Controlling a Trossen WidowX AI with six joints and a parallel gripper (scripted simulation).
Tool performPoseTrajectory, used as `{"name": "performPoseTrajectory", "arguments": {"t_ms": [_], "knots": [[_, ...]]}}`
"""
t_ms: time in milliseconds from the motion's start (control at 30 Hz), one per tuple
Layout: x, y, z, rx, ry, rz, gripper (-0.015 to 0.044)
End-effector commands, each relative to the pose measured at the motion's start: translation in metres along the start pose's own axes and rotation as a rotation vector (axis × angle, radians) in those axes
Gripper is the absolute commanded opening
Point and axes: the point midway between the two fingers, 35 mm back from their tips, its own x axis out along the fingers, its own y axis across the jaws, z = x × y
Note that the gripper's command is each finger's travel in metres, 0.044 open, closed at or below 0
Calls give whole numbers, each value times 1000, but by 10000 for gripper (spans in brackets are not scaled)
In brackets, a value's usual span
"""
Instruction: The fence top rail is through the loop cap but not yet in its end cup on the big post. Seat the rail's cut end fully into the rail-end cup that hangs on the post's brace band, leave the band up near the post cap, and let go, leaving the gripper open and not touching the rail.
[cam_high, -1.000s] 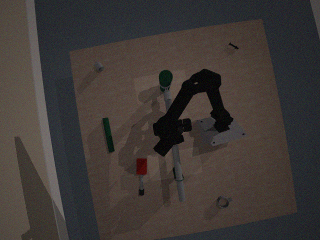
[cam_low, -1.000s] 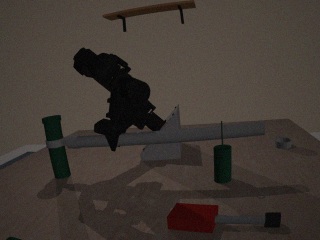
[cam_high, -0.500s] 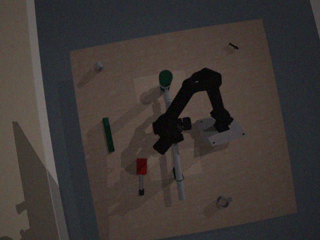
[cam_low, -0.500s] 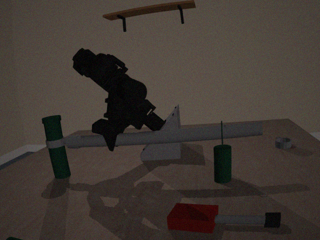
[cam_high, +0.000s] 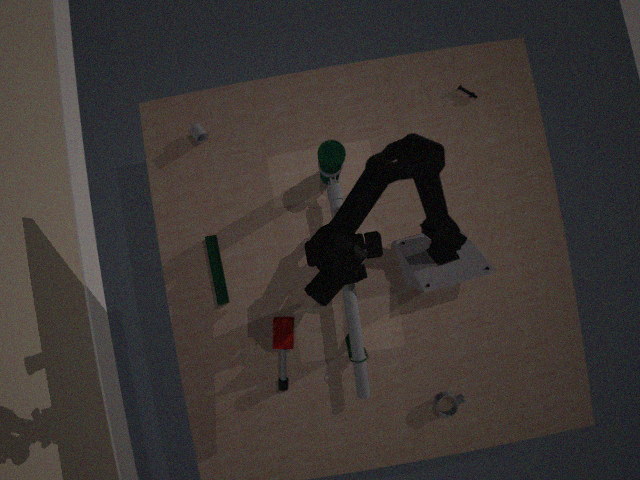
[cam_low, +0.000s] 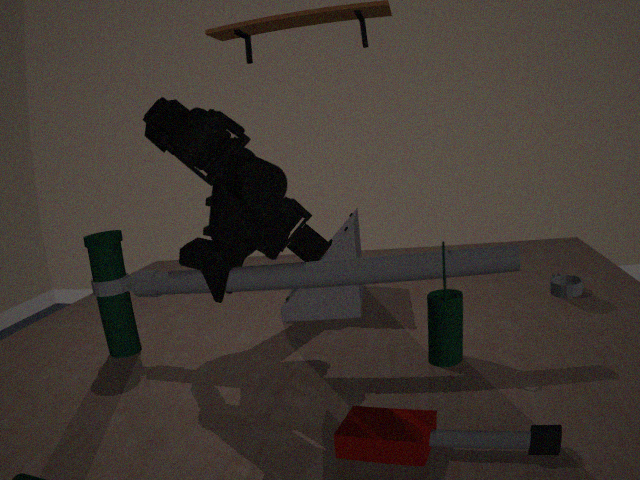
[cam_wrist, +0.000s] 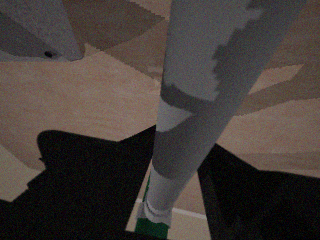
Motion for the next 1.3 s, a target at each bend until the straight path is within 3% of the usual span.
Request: {"name": "performPoseTrajectory", "arguments": {"t_ms": [0,833,1267], "knots": [[-1,-1,-6,5,4,-12,0],[2,0,-8,0,0,0,0],[-4,0,-4,4,-5,-4,341]]}}
